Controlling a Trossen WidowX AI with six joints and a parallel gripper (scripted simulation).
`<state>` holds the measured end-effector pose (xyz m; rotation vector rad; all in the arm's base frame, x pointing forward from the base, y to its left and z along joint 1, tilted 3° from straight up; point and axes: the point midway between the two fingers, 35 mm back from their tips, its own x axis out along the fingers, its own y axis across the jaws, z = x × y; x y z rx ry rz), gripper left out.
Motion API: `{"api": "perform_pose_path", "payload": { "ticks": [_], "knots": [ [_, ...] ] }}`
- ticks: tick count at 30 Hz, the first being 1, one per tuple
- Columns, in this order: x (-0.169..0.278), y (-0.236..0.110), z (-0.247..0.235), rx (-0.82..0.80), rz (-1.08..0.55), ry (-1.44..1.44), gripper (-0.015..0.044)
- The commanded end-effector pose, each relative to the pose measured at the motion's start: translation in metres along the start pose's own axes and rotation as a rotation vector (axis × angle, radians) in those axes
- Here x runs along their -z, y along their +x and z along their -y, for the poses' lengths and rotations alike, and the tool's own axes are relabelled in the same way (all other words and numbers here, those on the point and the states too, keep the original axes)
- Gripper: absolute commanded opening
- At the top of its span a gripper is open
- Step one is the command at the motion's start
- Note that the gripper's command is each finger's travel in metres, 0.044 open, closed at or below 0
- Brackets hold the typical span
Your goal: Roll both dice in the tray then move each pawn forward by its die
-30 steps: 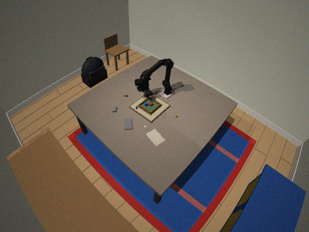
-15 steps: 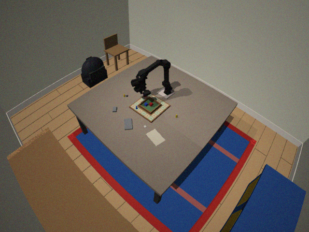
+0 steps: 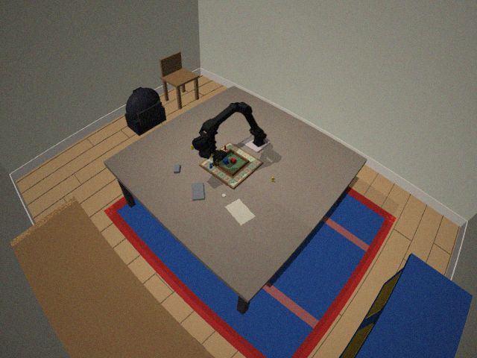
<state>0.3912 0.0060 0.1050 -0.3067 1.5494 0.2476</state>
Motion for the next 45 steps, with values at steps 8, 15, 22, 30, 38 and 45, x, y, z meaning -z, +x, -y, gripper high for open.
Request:
{"api": "perform_pose_path", "payload": {
  "ticks": [8, 15, 22, 30, 38, 45],
  "knots": [
    [-0.003, 0.012, 0.004, 0.012, 0.008, -0.006, 0.02],
    [-0.003, 0.023, 0.004, 0.012, 0.008, -0.006, 0.02],
    [-0.004, 0.034, 0.004, 0.012, 0.008, -0.006, 0.02],
    [-0.003, 0.047, 0.004, 0.012, 0.008, -0.006, 0.02],
    [-0.003, 0.053, 0.004, 0.012, 0.008, -0.006, 0.0121],
    [-0.003, 0.053, 0.004, 0.012, 0.008, -0.006, 0.0035]
  ]
}}
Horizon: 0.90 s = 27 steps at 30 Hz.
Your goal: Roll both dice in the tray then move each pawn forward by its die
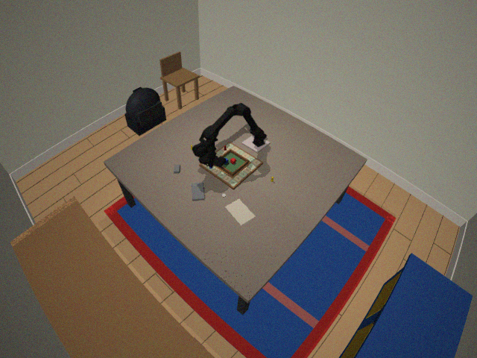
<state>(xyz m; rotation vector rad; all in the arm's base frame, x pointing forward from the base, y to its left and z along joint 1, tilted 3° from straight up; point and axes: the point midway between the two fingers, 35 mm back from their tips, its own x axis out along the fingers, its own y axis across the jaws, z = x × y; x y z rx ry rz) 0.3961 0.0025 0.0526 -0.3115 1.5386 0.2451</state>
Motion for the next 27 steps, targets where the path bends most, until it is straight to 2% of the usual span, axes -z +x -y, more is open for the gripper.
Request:
{"api": "perform_pose_path", "payload": {
  "ticks": [1, 7, 27],
  "knots": [
    [0.0, 0.001, 0.001, 0.006, -0.001, -0.004, 0.0029],
    [0.0, -0.003, 0.001, 0.005, -0.001, -0.003, 0.0],
    [-0.001, -0.101, 0.0, 0.005, 0.004, -0.002, 0.0]
  ]
}}
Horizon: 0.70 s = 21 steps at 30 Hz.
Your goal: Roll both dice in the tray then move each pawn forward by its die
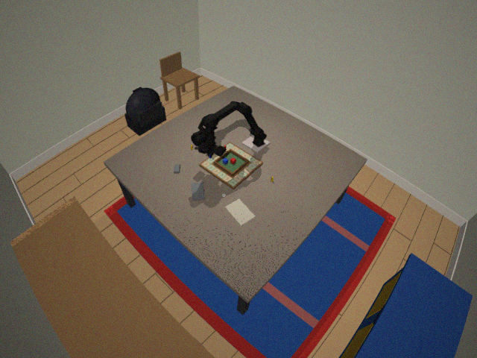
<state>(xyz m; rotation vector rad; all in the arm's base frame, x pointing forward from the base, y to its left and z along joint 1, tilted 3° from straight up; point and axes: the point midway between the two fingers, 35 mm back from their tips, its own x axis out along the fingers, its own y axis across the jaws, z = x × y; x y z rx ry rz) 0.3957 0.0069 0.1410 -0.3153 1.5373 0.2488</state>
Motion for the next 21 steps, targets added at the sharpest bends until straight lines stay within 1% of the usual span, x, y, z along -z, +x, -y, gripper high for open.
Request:
{"api": "perform_pose_path", "payload": {
  "ticks": [1, 5, 8, 21],
  "knots": [
    [0.002, -0.018, 0.0, 0.005, 0.002, 0.002, 0.0],
    [0.006, -0.035, -0.002, 0.005, -0.002, 0.001, 0.0],
    [0.006, -0.037, -0.003, 0.004, -0.003, 0.001, 0.0],
    [-0.018, 0.01, -0.083, -0.004, 0.0, 0.001, 0.0]
  ]
}}
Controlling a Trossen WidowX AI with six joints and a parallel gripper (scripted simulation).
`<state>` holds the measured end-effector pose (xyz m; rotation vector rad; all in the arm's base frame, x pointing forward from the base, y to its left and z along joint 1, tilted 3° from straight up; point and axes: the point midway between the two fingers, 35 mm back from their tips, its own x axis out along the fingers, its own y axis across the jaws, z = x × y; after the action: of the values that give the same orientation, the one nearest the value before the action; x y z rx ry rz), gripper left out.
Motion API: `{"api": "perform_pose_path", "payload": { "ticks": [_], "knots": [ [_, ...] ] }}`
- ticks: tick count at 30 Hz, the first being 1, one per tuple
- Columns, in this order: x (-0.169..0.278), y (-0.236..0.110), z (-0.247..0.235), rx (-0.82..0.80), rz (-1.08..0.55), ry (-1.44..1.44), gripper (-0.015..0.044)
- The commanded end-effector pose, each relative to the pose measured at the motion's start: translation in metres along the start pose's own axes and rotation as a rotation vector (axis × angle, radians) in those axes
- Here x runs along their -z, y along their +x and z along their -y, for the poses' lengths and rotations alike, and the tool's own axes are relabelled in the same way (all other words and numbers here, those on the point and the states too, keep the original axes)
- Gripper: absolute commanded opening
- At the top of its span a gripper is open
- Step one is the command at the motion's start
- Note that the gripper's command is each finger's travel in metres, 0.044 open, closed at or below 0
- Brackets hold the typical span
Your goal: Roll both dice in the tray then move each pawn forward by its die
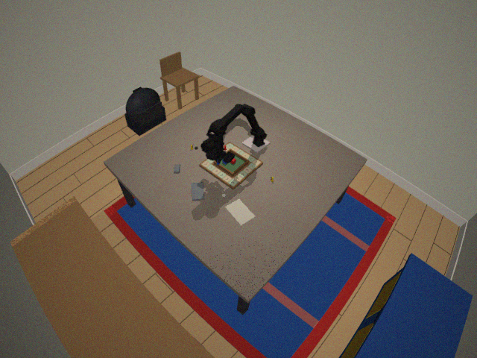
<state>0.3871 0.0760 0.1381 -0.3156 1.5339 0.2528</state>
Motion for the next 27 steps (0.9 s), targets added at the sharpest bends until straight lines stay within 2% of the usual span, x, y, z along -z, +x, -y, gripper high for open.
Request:
{"api": "perform_pose_path", "payload": {
  "ticks": [1, 8, 13, 21, 27],
  "knots": [
    [-0.003, 0.014, -0.022, -0.002, -0.004, 0.004, 0.0],
    [-0.004, 0.038, -0.066, -0.007, -0.004, 0.003, 0.0],
    [-0.004, 0.043, -0.067, -0.007, -0.004, 0.003, 0.0],
    [-0.004, 0.073, -0.067, -0.007, -0.004, 0.003, 0.0],
    [-0.004, 0.077, -0.067, -0.007, -0.004, 0.003, 0.0]
  ]
}}
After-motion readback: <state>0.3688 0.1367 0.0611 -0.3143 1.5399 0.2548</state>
